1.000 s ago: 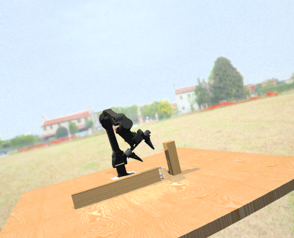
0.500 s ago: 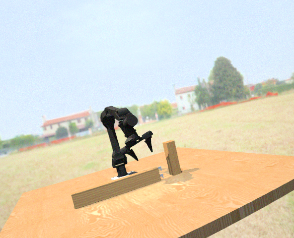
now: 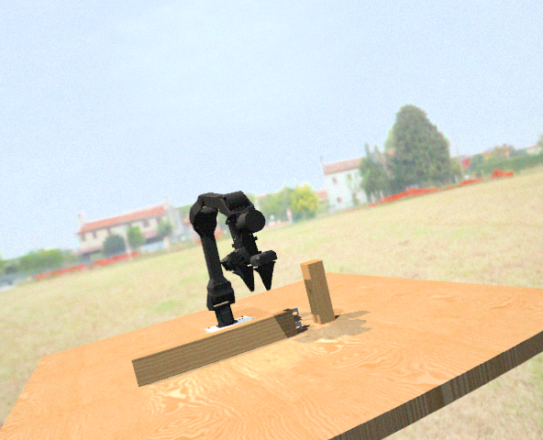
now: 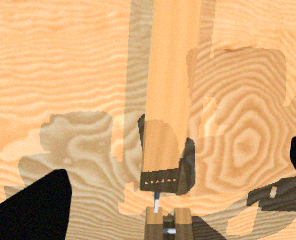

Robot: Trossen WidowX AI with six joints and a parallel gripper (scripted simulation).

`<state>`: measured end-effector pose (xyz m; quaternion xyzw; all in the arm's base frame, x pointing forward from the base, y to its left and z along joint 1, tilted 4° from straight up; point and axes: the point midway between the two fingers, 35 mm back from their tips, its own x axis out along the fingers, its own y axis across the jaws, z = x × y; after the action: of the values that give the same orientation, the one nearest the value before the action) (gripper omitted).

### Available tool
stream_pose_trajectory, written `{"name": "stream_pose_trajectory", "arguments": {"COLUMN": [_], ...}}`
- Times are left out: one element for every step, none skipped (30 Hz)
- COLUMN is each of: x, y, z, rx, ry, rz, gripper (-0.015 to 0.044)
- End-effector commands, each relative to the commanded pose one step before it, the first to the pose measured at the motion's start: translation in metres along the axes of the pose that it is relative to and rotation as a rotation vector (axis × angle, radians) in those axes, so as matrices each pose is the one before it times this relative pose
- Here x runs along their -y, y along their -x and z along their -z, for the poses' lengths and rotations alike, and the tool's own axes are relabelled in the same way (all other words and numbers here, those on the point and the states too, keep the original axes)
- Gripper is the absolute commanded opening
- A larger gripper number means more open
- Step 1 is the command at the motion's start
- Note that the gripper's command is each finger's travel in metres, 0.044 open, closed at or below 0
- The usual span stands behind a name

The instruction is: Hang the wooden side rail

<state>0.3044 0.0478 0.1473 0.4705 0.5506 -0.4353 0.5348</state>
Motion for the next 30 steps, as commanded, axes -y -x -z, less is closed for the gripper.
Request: {"name": "stream_pose_trajectory", "arguments": {"x": [-0.00358, 0.00000, 0.00000, 0.00000, 0.00000, 0.00000, 0.00000, 0.00000, 0.00000, 0.00000, -0.00012, -0.00029, -0.00018, 0.00019, 0.00029, 0.00013, 0.00000, 0.00000, 0.00000, 0.00000, 0.00000, 0.00000, -0.00002, -0.00005, -0.00003, 0.00004, 0.00005, 0.00002, 0.00000, 0.00000], "y": [-0.00491, 0.00000, 0.00000, 0.00000, 0.00000, 0.00000, 0.00000, 0.00000, 0.00000, 0.00000, -0.00194, -0.00583, -0.00973, -0.00973, -0.00583, -0.00194, 0.00000, 0.00000, 0.00000, 0.00000, 0.00000, 0.00000, -0.00084, -0.00251, -0.00417, -0.00417, -0.00250, -0.00083, 0.00000, 0.00000], "z": [-0.00524, 0.00000, 0.00000, 0.00000, 0.00000, 0.00000, 0.00000, 0.00000, 0.00000, 0.00000, 0.00002, 0.00005, 0.00003, -0.00003, -0.00005, -0.00002, 0.00000, 0.00000, 0.00000, 0.00000, 0.00000, 0.00000, 0.00000, 0.00001, 0.00000, -0.00001, -0.00001, 0.00000, 0.00000, 0.00000], "rx": [0.06406, 0.00000, 0.00000, 0.00000, 0.00000, 0.00000, 0.00000, 0.00000, 0.00000, 0.00000, 0.00000, 0.00000, 0.00000, 0.00001, 0.00001, 0.00000, 0.00000, 0.00000, 0.00000, 0.00000, 0.00000, 0.00000, 0.00000, 0.00000, 0.00000, 0.00000, 0.00000, 0.00000, 0.00000, 0.00000], "ry": [-0.1961, 0.0000, 0.0000, 0.0000, 0.0000, 0.0000, 0.0000, 0.0000, 0.0000, 0.0000, 0.0000, 0.0000, 0.0000, 0.0000, 0.0000, 0.0000, 0.0000, 0.0000, 0.0000, 0.0000, 0.0000, 0.0000, 0.0000, 0.0000, 0.0000, 0.0000, 0.0000, 0.0000, 0.0000, 0.0000], "rz": [0.06572, 0.00000, 0.00000, 0.00000, 0.00000, 0.00000, 0.00000, 0.00000, 0.00000, 0.00000, -0.00001, -0.00003, -0.00003, 0.00001, 0.00002, 0.00001, 0.00000, 0.00000, 0.00000, 0.00000, 0.00000, 0.00000, 0.00000, 0.00000, 0.00000, 0.00001, 0.00001, 0.00000, 0.00000, 0.00000], "gripper": [0.0440, 0.0440, 0.0440, 0.0440, 0.0440, 0.0440, 0.0440, 0.0440, 0.0440, 0.0440, 0.0440, 0.0440, 0.0440, 0.0440, 0.0440, 0.0440, 0.0440, 0.0440, 0.0440, 0.0440, 0.0440, 0.0440, 0.0440, 0.0440, 0.0440, 0.0440, 0.0440, 0.0440, 0.0440, 0.0440]}}
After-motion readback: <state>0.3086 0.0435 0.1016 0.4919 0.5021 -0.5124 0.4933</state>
